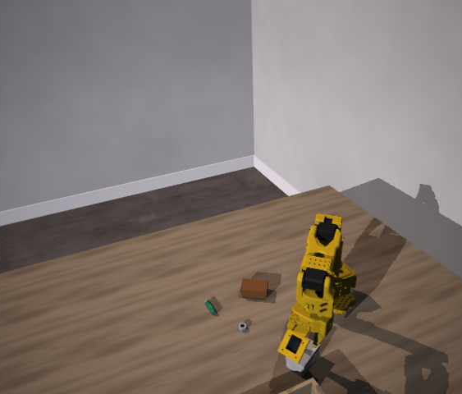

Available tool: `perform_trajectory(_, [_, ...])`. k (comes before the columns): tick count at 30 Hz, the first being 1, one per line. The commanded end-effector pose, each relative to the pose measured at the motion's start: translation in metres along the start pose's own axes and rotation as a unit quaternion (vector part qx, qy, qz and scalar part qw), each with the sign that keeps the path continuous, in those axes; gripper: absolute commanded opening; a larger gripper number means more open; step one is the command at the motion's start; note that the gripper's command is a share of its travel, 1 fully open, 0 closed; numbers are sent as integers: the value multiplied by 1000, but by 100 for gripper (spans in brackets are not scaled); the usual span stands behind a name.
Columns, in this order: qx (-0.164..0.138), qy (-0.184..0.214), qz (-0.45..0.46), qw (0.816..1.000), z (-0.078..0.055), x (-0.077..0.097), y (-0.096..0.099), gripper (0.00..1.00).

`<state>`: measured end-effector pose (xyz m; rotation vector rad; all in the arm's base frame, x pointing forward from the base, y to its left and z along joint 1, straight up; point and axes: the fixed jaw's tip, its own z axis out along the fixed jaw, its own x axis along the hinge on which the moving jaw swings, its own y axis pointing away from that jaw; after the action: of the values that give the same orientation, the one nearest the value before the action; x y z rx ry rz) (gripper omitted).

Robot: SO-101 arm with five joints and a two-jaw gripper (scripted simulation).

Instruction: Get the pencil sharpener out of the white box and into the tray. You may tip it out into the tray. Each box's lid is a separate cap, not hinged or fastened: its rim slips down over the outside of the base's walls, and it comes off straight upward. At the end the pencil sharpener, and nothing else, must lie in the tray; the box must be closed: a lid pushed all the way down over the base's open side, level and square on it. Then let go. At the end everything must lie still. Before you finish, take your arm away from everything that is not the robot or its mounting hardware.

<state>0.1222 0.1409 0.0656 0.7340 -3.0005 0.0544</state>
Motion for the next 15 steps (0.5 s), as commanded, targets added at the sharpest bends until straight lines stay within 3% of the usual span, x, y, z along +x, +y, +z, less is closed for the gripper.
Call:
perform_trajectory(1, [-11,-30,-1,1000,-11,-5,1,30])
perform_trajectory(15, [-11,-30,-4,999,-11,-5,1,30])
